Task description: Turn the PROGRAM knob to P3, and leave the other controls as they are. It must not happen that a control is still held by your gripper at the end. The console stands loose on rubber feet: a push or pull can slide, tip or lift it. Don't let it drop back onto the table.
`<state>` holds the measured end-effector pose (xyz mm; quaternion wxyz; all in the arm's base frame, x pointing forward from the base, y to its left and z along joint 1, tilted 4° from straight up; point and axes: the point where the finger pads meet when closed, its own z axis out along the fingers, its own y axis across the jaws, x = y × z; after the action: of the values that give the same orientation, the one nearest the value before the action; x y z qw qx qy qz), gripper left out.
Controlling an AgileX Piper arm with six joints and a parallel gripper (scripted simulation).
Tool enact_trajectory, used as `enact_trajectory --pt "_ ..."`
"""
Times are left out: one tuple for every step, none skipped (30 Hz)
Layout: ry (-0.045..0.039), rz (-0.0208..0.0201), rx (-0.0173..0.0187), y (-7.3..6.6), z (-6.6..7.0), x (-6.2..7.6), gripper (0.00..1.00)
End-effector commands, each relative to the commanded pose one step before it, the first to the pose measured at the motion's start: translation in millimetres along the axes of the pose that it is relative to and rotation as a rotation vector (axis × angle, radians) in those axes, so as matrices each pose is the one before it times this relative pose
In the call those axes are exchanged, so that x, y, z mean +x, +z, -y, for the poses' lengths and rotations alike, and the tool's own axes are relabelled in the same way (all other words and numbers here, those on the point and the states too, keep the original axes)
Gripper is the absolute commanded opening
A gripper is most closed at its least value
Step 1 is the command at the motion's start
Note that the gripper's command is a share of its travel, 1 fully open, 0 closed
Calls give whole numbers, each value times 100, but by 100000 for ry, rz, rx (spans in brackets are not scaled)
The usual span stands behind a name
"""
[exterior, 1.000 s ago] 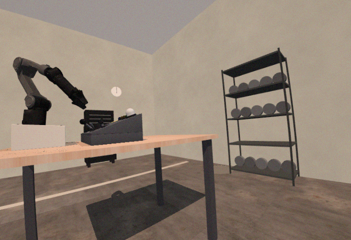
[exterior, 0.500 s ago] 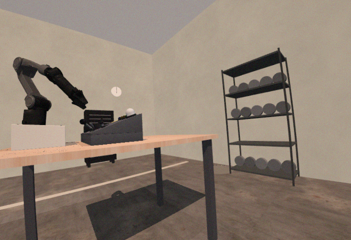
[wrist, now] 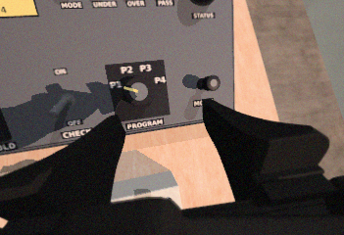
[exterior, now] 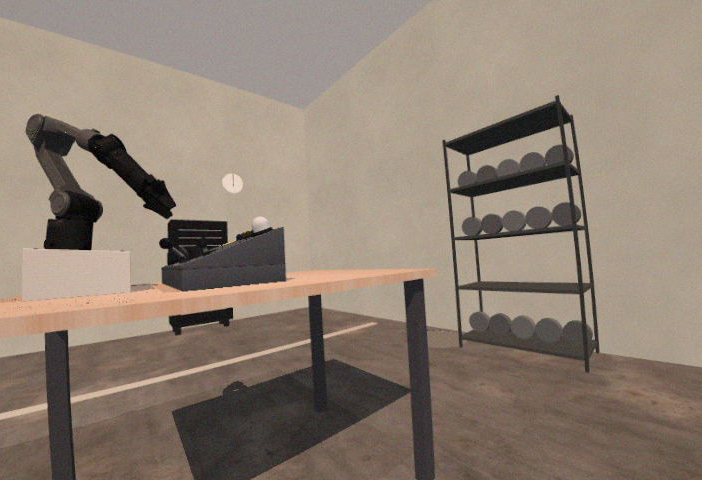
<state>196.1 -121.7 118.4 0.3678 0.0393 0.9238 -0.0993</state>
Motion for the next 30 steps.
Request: enact_trajectory --pt "32 98 54 -16 7 -16 100" --pt "0 0 0 0 0 0 100" --pt "0 0 0 0 0 0 100" --pt "0 0 0 0 0 0 100" --pt "-56 -43 -6 7 10 -9 100" --pt "0 1 0 -5 1 -2 100" --pt "0 2 -1 -13 2 -5 100" --pt "0 3 -1 -23 4 -9 100" --pt "0 4 -1 -37 7 -14 100" --pt "0 4 -1 -52 10 -20 100" --pt "0 3 -1 -69 13 -26 100" --pt "0 -1 0 -88 16 -32 100" --pt "1 -9 3 -107 20 -37 100" --pt "0 1 0 -125 24 -46 100" --pt "0 0 0 0 0 0 100" --pt "0 0 0 0 0 0 100" --pt "-1 7 -2 -144 27 -54 100" --pt "0 -8 3 -164 30 -58 100" --pt "0 2 -1 -181 34 -66 100" --pt "0 1 0 -198 37 -72 100" --pt "0 -5 2 -214 40 -77 100" --pt "0 3 -1 -228 43 -84 100" --pt "0 -4 1 -241 45 -87 100" --pt "0 0 0 -252 47 -92 100" --pt "0 1 0 -262 49 -96 100" --pt "-1 -8 2 -270 49 -96 100" --pt "0 6 -2 -274 52 -102 100" --pt "0 -4 1 -278 51 -100 100" --pt "0 -1 0 -279 52 -101 100" --pt "0 2 -1 -278 52 -102 100"
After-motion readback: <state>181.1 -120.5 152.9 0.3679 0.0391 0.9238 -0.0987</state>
